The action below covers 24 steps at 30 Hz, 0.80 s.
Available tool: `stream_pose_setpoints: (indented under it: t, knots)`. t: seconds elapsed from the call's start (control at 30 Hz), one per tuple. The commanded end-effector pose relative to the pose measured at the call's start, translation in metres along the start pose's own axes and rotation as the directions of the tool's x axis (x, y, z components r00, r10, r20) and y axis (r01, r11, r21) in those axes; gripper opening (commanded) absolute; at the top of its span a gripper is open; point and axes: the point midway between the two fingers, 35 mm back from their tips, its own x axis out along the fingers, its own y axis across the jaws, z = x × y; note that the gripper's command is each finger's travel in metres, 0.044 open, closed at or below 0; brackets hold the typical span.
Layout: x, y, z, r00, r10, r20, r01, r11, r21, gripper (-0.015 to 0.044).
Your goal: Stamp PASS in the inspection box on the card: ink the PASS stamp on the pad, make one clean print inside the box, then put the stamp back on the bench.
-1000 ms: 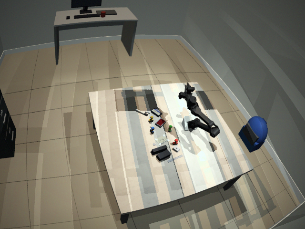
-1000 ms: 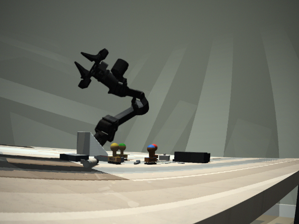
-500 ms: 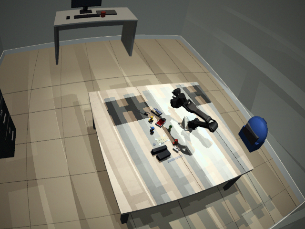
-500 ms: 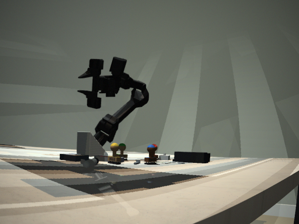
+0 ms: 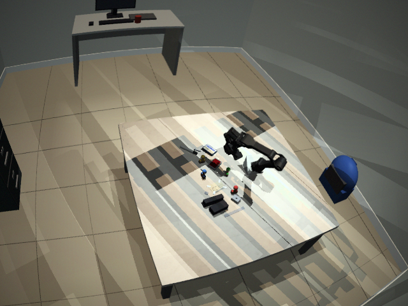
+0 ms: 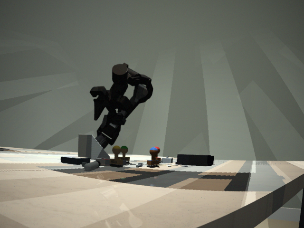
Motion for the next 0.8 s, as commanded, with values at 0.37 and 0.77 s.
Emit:
stream_pose_setpoints:
  t: [0.37,0.77]
  knots:
    - [-0.018,0.087,0.043,0.836,0.546,0.045,-0.538,0.801,0.263,0.0223]
    - [-0.013,0.090,0.044,0.837,0.546,0.045,-0.537,0.802,0.263,0.0223]
